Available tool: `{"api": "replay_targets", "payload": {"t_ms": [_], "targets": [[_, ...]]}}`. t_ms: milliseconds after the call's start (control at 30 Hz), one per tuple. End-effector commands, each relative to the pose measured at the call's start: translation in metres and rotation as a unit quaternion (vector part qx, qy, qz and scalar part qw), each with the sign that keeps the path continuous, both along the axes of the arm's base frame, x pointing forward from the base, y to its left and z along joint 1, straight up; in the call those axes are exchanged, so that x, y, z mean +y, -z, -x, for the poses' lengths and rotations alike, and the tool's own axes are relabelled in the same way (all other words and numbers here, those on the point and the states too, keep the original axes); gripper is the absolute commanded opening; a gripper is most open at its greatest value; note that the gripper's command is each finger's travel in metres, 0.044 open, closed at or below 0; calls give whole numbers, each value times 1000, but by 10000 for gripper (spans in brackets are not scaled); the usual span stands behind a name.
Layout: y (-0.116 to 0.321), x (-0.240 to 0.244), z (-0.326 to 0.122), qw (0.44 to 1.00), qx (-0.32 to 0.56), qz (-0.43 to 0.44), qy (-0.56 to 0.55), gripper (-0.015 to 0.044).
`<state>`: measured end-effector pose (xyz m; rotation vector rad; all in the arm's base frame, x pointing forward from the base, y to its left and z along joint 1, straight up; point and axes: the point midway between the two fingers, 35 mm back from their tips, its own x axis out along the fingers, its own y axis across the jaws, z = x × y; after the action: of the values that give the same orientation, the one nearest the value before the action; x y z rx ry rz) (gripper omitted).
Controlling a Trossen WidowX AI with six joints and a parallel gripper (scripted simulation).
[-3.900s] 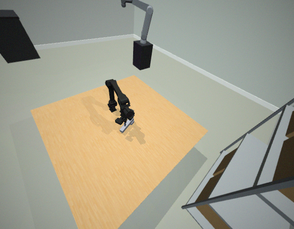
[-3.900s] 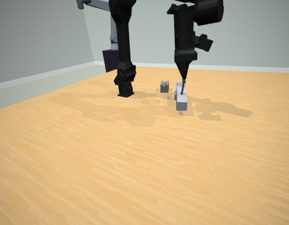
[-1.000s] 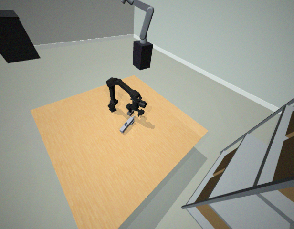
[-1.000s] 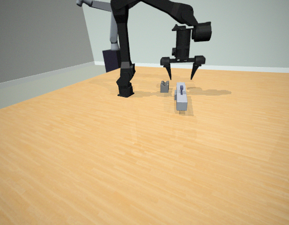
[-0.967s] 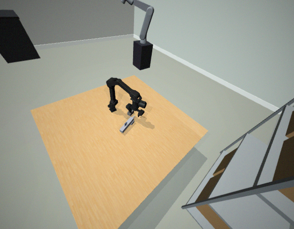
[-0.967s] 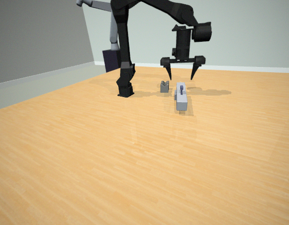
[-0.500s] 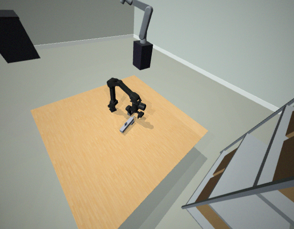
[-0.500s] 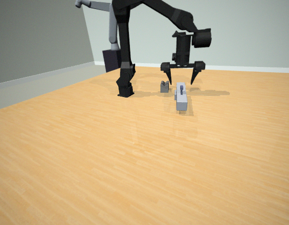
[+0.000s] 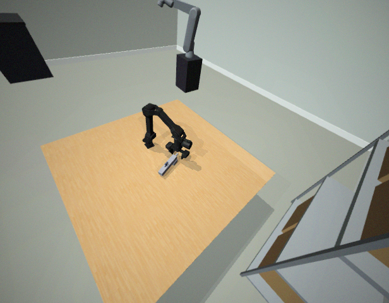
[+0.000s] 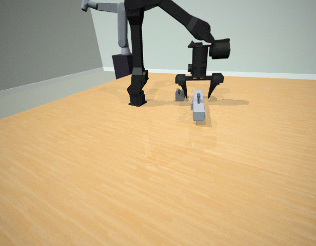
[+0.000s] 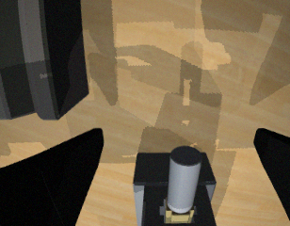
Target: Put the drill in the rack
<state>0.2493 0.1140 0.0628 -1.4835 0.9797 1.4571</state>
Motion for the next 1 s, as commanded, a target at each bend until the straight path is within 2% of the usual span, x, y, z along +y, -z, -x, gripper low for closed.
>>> {"api": "replay_targets", "payload": {"t_ms": [0,33,533,767,967], "targets": [[5,-2,1,1000,2,2,-3,440],[5,-2,1,1000,2,2,-3,440],[2,-1,0,1000,1,0,0,46],[2,-1,0,1000,1,0,0,0],[2,4,3,1000,3,2,-3,0]]}}
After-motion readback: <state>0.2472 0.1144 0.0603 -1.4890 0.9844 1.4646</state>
